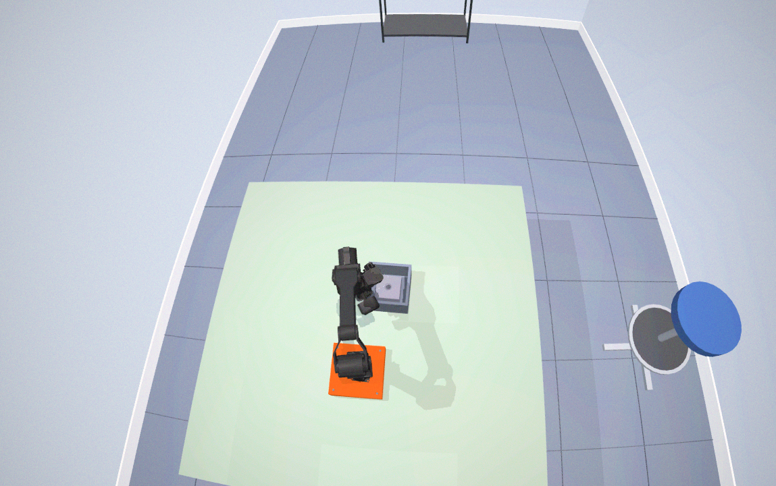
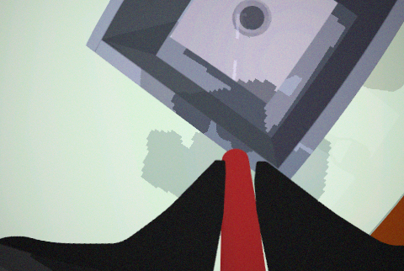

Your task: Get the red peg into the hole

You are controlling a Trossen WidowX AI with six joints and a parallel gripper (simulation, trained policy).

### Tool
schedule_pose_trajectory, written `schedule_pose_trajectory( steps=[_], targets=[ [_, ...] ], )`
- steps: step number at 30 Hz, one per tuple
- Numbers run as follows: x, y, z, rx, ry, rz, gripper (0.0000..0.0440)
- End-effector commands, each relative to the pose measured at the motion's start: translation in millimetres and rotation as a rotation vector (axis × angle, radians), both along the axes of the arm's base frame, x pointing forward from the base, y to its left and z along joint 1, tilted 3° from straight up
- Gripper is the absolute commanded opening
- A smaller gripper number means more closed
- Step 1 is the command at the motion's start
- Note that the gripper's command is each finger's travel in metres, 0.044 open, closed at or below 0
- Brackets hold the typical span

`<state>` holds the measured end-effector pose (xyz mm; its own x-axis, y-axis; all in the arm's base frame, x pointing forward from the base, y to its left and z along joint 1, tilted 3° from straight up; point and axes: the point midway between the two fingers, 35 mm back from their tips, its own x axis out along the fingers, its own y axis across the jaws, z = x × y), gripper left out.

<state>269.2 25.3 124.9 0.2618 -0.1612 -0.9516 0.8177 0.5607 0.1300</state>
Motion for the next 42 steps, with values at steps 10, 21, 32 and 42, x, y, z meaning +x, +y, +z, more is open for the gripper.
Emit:
schedule_pose_trajectory(
  steps=[10,21,32,42],
  targets=[
    [27.0,-39.6,-5.3,-0.002,-0.012,-0.074,0.0],
    [43.3,-67.7,-20.1,0.019,0.002,-0.126,0.0006],
    [51.1,-80.3,-51.5,0.036,0.062,-0.13,0.0043],
    [62.4,-88.5,-61.6,0.029,0.105,-0.092,0.0139]
  ],
)
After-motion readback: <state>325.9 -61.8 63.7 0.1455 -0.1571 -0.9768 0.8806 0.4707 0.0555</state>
